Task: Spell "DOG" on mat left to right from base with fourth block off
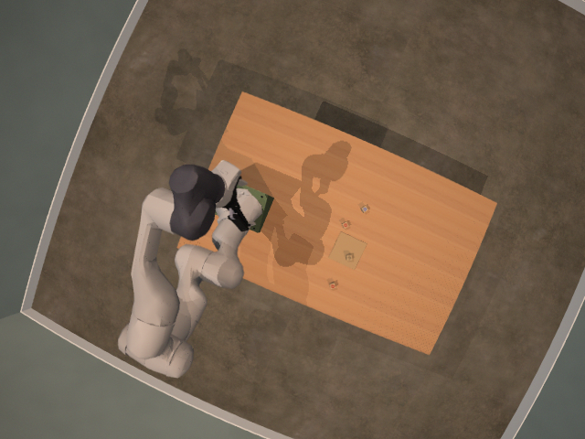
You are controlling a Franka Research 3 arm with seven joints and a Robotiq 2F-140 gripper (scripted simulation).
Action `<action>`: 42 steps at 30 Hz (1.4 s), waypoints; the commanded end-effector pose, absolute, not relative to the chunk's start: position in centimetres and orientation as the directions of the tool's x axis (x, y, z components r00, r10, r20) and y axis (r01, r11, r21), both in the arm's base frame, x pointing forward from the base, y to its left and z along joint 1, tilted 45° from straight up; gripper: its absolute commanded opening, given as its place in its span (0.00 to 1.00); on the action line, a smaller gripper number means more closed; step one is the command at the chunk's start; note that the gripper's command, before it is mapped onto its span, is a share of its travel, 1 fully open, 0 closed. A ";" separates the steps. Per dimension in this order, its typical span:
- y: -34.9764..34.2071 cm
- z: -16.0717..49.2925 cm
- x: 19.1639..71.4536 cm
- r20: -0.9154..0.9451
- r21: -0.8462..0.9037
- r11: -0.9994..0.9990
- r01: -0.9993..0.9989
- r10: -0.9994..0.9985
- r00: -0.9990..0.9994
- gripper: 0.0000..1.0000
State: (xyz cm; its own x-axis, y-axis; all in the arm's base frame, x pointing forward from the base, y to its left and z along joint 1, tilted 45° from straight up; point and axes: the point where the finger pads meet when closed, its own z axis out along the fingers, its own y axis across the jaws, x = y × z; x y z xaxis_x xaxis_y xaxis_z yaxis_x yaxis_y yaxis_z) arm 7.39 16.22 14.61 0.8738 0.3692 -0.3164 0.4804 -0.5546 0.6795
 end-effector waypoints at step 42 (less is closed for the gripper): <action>0.4 -17.4 49.1 -0.215 0.518 -0.638 0.570 0.548 0.808 1.00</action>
State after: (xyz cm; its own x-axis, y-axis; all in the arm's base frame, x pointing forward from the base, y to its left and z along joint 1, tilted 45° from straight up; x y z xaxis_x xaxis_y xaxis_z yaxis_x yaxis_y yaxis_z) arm 48.08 2.08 -15.02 0.8633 0.4638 -0.1990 0.4871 -0.6625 0.5690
